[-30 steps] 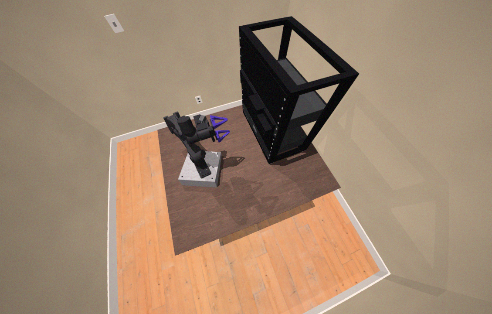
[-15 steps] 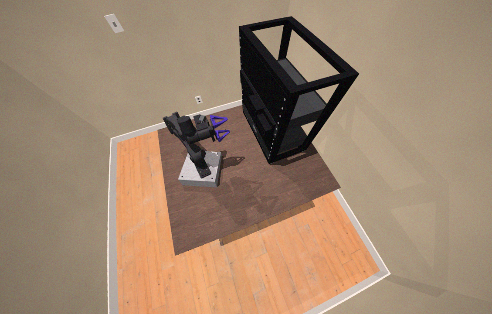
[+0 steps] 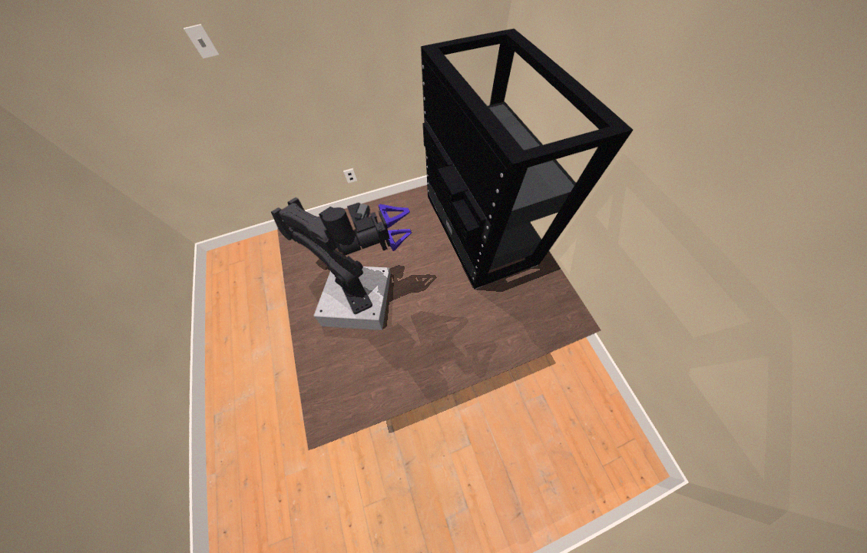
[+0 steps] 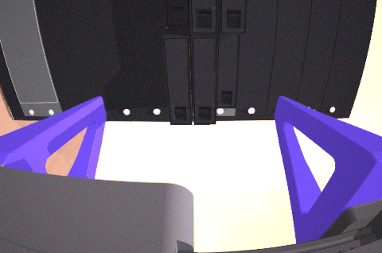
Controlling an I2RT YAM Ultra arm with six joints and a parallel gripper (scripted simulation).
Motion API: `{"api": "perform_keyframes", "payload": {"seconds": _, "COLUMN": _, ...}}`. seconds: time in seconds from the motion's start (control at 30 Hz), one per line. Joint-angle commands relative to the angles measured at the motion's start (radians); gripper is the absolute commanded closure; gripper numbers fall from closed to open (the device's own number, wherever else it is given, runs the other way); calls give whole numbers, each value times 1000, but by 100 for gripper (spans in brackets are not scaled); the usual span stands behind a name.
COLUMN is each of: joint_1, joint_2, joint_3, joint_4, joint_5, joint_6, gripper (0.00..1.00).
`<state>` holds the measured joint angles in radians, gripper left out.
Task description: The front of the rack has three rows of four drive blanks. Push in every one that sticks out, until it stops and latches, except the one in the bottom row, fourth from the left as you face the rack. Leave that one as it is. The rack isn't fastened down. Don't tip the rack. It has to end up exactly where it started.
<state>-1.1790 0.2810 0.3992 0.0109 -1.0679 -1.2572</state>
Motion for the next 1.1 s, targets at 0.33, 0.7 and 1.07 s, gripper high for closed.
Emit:
{"api": "perform_keyframes", "payload": {"seconds": 0.33, "joint_1": 278, "joint_2": 265, "joint_3": 63, "joint_4": 192, "joint_5": 325, "joint_6": -72, "gripper": 0}}
{"api": "perform_keyframes", "payload": {"seconds": 0.7, "joint_1": 359, "joint_2": 390, "joint_3": 83, "joint_4": 294, "joint_5": 413, "joint_6": -83, "gripper": 0}}
{"api": "perform_keyframes", "payload": {"seconds": 1.07, "joint_1": 362, "joint_2": 398, "joint_3": 85, "joint_4": 301, "joint_5": 418, "joint_6": -81, "gripper": 0}}
